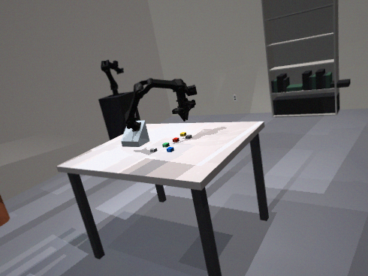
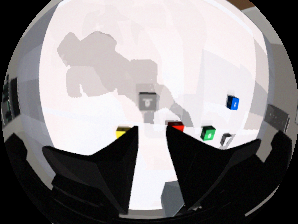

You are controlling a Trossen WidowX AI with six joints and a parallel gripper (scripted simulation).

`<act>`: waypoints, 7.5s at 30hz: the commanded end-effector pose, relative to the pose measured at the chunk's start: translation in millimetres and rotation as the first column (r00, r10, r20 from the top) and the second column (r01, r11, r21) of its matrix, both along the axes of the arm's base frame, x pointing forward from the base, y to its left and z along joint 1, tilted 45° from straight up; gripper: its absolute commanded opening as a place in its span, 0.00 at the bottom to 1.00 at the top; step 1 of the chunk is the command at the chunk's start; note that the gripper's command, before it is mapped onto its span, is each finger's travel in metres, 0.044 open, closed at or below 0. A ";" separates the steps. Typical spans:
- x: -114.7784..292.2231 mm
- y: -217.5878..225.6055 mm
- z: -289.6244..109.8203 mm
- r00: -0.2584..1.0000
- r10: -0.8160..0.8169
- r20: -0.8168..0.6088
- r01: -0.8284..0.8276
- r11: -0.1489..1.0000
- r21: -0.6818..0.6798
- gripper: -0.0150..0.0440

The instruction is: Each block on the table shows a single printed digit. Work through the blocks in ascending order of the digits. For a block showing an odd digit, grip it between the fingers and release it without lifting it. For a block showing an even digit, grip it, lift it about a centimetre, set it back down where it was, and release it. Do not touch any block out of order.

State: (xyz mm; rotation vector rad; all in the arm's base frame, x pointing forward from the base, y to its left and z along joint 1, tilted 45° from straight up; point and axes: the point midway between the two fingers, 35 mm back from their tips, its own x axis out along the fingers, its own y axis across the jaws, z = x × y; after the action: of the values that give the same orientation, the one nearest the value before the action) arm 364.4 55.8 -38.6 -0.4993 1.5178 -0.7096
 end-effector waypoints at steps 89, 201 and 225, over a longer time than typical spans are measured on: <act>-145.4 -247.2 93.4 1.000 -0.005 -0.006 0.005 1.000 -0.012 0.46; -89.0 -109.5 -47.4 1.000 -0.005 -0.002 0.005 1.000 -0.003 0.62; -89.0 -109.3 -47.2 1.000 -0.005 -0.002 0.005 1.000 -0.003 0.46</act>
State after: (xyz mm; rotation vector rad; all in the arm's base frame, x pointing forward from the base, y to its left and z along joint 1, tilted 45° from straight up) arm 275.0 -53.2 -86.2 -0.4930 1.5220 -0.7171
